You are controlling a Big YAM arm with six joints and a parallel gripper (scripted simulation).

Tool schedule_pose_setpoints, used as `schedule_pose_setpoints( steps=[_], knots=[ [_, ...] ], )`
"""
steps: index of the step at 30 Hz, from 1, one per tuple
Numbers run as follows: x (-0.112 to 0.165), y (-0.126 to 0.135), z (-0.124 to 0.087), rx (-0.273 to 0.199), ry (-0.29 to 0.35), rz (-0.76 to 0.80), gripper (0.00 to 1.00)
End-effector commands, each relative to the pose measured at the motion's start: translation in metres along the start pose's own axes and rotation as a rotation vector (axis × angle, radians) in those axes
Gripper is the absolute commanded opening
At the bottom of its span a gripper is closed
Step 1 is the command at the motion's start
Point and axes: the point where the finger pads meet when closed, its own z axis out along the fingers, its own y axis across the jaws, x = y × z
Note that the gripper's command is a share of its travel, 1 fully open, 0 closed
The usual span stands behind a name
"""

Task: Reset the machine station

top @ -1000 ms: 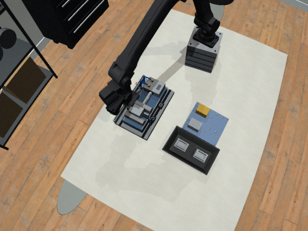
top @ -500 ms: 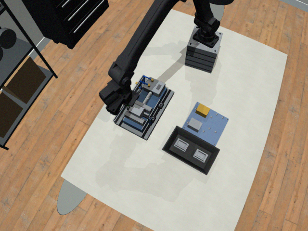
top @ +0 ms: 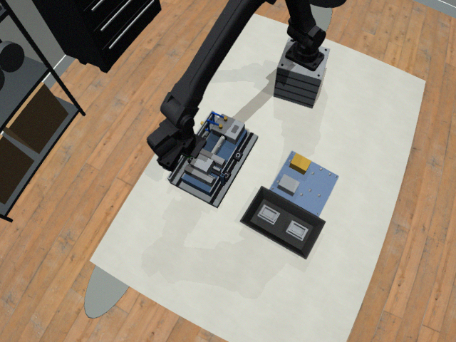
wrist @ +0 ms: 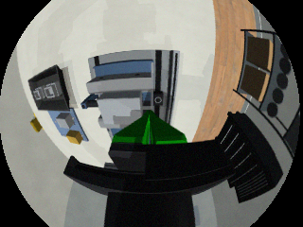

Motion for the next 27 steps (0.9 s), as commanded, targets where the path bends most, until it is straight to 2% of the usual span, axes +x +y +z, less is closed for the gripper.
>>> schedule_pose_setpoints(
  steps=[1, 27],
  knots=[
    [-0.007, -0.007, 0.008, -0.001, -0.009, -0.004, 0.00],
    [0.003, -0.004, 0.024, -0.008, 0.009, -0.003, 0.00]
  ],
)
